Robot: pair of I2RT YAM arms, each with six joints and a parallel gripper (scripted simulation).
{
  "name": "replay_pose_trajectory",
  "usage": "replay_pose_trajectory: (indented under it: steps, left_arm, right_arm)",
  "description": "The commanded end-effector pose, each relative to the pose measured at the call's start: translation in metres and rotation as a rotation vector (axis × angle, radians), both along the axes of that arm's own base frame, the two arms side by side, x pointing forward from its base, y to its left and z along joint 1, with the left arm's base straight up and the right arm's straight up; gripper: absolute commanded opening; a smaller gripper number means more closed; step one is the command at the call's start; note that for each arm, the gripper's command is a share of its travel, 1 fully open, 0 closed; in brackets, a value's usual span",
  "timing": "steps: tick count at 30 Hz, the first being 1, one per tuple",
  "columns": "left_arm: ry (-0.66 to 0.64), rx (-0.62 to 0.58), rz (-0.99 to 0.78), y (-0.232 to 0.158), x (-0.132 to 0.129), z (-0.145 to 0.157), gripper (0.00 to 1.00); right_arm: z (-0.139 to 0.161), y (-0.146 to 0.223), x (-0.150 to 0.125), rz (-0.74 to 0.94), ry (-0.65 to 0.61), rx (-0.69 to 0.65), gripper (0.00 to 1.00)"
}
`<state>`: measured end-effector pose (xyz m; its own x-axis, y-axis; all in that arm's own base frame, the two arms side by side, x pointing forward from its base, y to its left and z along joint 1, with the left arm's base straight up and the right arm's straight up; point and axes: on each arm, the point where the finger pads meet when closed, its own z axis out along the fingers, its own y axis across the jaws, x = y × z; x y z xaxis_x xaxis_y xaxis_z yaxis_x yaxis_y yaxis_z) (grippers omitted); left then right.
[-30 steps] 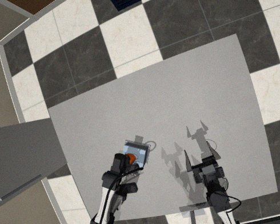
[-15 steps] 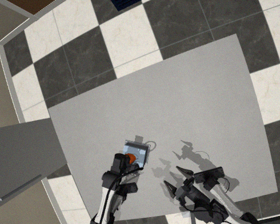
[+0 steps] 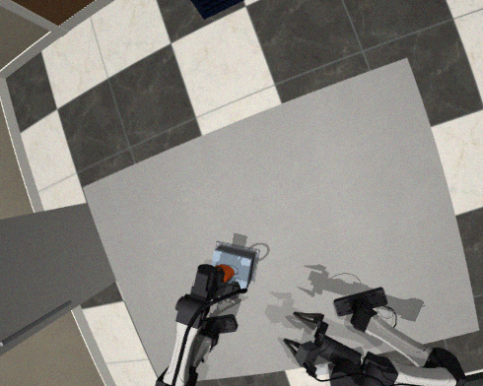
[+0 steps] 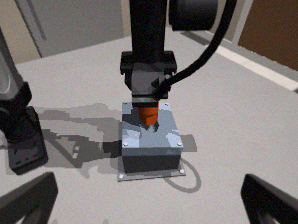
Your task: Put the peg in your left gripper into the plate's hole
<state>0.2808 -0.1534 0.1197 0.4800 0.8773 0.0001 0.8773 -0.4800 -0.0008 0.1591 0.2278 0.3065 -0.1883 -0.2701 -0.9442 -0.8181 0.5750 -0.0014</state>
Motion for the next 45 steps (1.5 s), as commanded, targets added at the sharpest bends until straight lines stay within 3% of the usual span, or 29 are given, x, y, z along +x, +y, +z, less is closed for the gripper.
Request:
replay_pose_trajectory:
  steps: [1, 5, 6, 8, 10, 11, 14, 15, 20, 29, 32, 39, 45]
  left_arm:
    - [-0.034, -0.02, 0.001, -0.002, 0.004, 0.011, 0.39]
    - [-0.034, -0.02, 0.001, -0.002, 0.004, 0.011, 0.39]
    - [-0.034, -0.02, 0.001, -0.002, 0.004, 0.011, 0.28]
    - [-0.034, -0.02, 0.001, -0.002, 0.004, 0.011, 0.28]
    - [-0.034, -0.02, 0.001, -0.002, 0.004, 0.011, 0.05]
    - [-0.034, -0.02, 0.001, -0.002, 0.004, 0.011, 0.0]
    - [-0.051, -0.029, 0.001, -0.002, 0.004, 0.023, 0.34]
    - [-0.051, -0.029, 0.001, -0.002, 0.003, 0.027, 0.39]
    - [-0.029, -0.002, 0.015, 0.0, 0.003, 0.038, 0.39]
    - [0.003, 0.171, 0.084, -0.008, 0.001, 0.022, 0.39]
    - [0.011, 0.157, 0.039, -0.024, 0.005, 0.014, 0.39]
    - [0.037, 0.221, 0.08, -0.01, 0.001, 0.015, 0.39]
    - [0.034, 0.203, 0.074, -0.013, 0.004, 0.012, 0.39]
  right_arm:
    - [-0.004, -0.002, -0.002, -0.009, 0.012, -0.003, 1.0]
    - [-0.006, -0.001, -0.001, -0.01, 0.016, -0.01, 1.0]
    - [-0.006, -0.001, -0.001, -0.01, 0.015, -0.01, 1.0]
    - [-0.006, -0.001, -0.001, -0.01, 0.015, -0.01, 1.0]
    - [-0.006, 0.0, -0.002, -0.003, 0.016, -0.01, 1.0]
    - [-0.006, 0.0, -0.002, -0.003, 0.016, -0.01, 1.0]
    - [-0.006, 0.0, -0.002, -0.003, 0.015, -0.009, 1.0]
    - [-0.006, 0.0, -0.002, -0.003, 0.015, -0.009, 1.0]
    - [-0.006, 0.0, -0.002, -0.003, 0.015, -0.009, 1.0]
    - [-0.006, 0.0, -0.002, -0.003, 0.015, -0.009, 1.0]
    - [-0.006, 0.0, -0.002, -0.003, 0.015, -0.009, 1.0]
    - [-0.006, 0.0, -0.002, -0.003, 0.015, -0.009, 1.0]
    - [-0.006, 0.0, -0.002, -0.003, 0.015, -0.009, 1.0]
